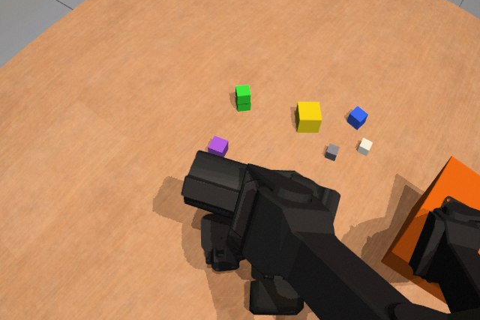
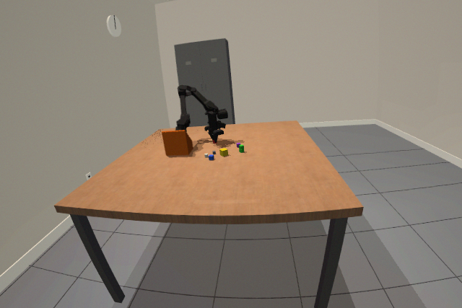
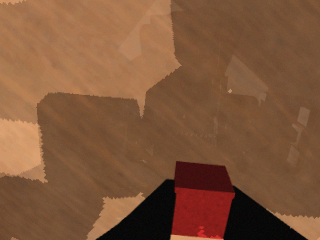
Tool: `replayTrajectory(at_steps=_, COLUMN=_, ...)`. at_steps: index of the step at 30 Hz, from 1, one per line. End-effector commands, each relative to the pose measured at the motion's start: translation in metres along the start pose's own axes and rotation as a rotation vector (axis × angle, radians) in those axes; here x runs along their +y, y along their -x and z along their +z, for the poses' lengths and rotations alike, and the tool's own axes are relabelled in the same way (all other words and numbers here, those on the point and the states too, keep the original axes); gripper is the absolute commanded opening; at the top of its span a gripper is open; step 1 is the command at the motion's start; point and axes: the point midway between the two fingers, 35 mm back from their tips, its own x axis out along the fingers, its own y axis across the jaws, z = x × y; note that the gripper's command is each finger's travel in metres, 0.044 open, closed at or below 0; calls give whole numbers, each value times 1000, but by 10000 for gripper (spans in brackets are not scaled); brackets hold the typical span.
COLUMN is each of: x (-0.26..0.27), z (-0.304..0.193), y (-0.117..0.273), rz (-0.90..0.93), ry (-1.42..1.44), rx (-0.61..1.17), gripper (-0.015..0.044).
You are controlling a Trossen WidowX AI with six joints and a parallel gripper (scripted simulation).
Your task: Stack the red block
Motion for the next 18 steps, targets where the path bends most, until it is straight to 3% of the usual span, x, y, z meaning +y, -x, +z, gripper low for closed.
replayTrajectory(at_steps=1, x=0, z=0, y=0, rz=-2, ry=-7, rx=1, gripper=65)
replayTrajectory(at_steps=4, x=0, z=0, y=0, rz=-2, ry=-7, rx=1, gripper=45)
replayTrajectory(at_steps=6, x=-1, z=0, y=2, rz=-2, ry=-6, rx=1, gripper=0)
replayTrajectory(at_steps=18, x=-1, z=0, y=49, rz=-5, ry=-6, rx=3, gripper=0)
